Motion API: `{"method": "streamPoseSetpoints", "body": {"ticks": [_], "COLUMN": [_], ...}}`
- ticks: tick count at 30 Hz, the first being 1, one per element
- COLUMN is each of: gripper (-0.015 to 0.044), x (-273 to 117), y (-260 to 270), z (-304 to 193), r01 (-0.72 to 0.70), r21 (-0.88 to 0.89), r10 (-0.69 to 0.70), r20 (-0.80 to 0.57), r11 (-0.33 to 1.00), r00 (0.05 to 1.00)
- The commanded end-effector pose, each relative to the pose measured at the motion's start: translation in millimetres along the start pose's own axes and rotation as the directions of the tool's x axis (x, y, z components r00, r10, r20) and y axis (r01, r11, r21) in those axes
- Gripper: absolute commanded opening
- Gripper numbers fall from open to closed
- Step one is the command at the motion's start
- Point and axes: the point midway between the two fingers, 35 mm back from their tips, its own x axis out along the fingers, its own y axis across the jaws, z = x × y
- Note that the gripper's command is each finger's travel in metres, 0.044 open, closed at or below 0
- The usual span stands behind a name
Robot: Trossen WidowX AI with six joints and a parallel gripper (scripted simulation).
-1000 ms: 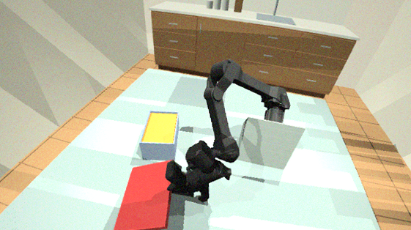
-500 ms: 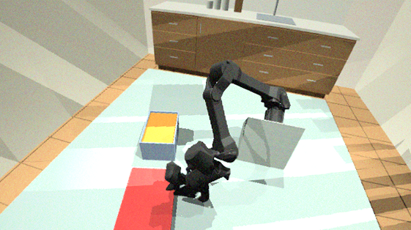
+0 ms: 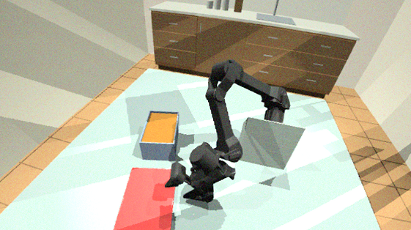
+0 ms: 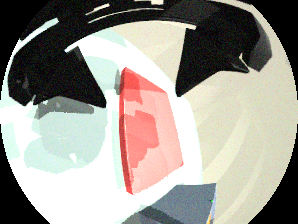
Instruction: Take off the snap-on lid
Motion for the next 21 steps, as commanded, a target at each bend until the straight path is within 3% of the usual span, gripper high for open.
{"method": "streamPoseSetpoints", "body": {"ticks": [1, 21], "gripper": [0.0440, 0.0440], "x": [-7, -38], "y": [-6, -34], "z": [0, -1], "r01": [0.000, 0.004], "r21": [0.002, 0.002], "r10": [0.000, -0.004], "r20": [0.001, -0.002], "r11": [1.000, 1.000], "r00": [1.000, 1.000]}}
